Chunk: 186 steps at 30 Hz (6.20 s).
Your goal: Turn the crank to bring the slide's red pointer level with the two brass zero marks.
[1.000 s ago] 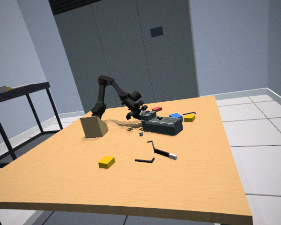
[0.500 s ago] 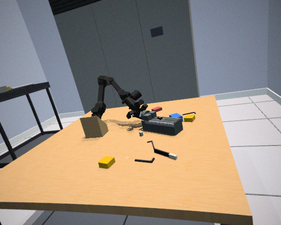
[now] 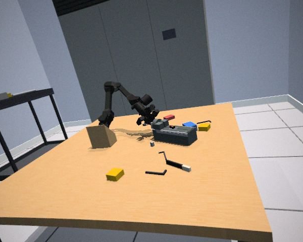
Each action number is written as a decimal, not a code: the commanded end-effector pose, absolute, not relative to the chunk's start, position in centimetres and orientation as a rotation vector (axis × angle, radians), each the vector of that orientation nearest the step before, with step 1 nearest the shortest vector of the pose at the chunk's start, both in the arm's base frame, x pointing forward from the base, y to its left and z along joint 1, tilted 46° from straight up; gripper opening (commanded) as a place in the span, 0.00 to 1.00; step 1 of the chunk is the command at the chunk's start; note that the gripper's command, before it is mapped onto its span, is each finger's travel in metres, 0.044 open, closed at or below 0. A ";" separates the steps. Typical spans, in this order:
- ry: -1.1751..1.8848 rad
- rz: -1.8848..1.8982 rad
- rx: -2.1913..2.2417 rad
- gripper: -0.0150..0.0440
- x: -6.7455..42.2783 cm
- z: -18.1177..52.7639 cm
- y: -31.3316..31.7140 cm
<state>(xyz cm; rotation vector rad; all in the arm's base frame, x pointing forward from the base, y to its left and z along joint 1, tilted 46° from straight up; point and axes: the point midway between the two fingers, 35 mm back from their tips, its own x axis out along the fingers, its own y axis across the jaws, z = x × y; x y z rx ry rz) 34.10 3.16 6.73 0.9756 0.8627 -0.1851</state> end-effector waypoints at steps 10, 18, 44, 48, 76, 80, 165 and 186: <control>0.850 -0.186 0.975 0.25 33.8 7.6 2.0; 0.850 -0.186 0.975 0.25 33.8 7.6 2.0; 0.850 -0.186 0.975 0.25 33.8 7.6 1.9; 0.852 -0.185 0.978 0.25 33.9 7.5 2.0; 0.853 -0.186 0.977 1.00 33.9 8.3 1.2; 0.854 -0.186 0.976 1.00 33.8 9.6 -0.1; 0.739 0.138 0.897 1.00 42.0 7.4 -14.6; 0.824 -0.051 0.946 1.00 37.4 13.5 -9.8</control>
